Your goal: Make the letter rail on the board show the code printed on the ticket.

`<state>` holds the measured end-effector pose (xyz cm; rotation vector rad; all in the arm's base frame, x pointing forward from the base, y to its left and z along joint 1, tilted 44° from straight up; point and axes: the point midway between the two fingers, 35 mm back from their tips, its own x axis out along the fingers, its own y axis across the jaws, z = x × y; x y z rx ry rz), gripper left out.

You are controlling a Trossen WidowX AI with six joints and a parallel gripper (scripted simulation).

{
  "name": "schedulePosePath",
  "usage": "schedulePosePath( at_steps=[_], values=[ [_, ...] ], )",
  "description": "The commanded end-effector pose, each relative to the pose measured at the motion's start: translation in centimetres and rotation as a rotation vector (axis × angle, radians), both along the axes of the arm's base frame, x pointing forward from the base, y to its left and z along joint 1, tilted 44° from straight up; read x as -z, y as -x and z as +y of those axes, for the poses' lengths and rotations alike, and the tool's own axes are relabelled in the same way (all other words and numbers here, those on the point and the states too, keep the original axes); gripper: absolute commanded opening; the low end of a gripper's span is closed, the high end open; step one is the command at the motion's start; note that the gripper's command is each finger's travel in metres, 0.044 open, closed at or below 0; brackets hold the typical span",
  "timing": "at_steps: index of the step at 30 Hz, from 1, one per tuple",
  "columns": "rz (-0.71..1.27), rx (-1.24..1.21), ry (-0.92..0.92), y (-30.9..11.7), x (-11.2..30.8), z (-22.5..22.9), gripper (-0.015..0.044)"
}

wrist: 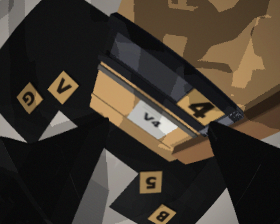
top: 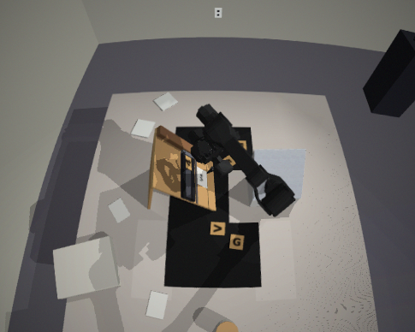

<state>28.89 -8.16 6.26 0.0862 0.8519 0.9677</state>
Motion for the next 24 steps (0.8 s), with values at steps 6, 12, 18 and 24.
schedulePosePath(
  at_steps=[6,12,18,24],
  values=[
    [-0.822,-0.249,0.239,5.2,-7.0,-2.4,0.044],
    [-0.943,-0.296,0.31,5.7,-7.8,-2.6,0.044],
    [-0.943,-0.296,0.31,5.7,-7.8,-2.6,0.044],
    [-0.943,-0.296,0.31,5.7,-7.8,-2.6,0.044]
  ],
)
